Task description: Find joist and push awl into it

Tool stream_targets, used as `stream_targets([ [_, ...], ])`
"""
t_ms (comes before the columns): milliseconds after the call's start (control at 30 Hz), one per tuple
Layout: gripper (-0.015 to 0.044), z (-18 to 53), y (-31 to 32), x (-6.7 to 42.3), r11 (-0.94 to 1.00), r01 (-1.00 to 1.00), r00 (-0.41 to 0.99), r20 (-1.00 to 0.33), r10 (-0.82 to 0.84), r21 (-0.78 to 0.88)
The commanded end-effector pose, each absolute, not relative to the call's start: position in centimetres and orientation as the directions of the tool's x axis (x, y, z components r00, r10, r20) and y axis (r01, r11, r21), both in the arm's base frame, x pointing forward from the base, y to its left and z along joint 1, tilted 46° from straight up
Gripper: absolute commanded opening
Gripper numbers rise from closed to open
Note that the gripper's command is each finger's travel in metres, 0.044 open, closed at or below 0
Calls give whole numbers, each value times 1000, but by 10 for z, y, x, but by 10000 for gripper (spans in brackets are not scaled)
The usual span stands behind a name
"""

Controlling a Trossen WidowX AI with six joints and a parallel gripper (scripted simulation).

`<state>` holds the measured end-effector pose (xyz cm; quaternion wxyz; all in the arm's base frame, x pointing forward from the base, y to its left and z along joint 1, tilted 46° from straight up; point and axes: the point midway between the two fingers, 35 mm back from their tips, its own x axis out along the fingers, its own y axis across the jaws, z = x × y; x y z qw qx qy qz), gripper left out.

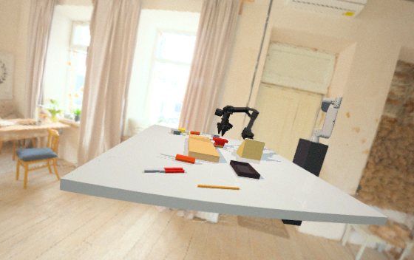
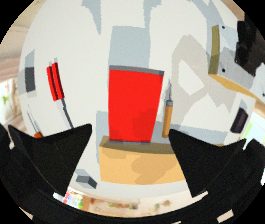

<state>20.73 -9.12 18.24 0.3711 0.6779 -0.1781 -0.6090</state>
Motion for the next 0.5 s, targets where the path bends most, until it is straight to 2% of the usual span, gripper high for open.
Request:
stream_targets([
  [0, 440, 180, -92, 202, -659, 214, 187, -693, -697, 721],
  [467, 440, 169, -103, 203, -662, 213, 186, -695, -695, 718],
])
